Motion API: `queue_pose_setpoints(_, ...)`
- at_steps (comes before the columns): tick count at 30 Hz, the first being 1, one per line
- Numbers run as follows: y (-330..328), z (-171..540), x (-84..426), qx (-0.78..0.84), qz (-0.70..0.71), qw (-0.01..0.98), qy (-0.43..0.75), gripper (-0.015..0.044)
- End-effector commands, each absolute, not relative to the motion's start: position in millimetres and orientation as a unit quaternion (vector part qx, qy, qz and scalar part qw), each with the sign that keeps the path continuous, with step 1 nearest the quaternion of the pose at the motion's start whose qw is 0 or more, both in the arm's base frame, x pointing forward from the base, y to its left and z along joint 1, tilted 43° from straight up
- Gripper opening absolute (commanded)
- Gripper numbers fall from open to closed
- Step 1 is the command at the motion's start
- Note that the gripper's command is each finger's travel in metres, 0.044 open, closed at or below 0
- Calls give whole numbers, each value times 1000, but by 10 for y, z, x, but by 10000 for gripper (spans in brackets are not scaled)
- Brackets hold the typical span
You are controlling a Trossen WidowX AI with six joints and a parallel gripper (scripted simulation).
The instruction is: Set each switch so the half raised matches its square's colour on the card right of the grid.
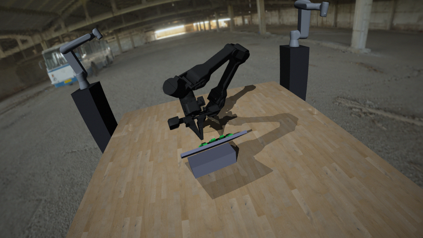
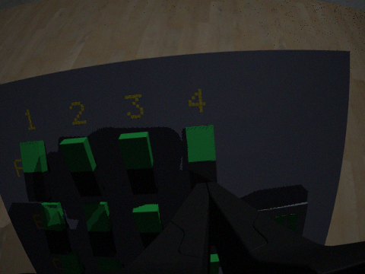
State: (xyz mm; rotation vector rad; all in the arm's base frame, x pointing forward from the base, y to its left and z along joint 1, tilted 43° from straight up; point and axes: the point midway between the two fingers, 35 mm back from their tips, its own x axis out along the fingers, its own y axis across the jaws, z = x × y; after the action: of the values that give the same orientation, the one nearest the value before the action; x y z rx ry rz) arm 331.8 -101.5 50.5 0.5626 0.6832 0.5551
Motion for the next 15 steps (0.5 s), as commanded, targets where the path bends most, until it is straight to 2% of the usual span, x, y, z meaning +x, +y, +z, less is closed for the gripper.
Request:
queue_pose_setpoints(1,-974,474,3348,271,265,866,327,0)
queue_pose_setpoints(15,-950,460,3371,271,265,866,327,0)
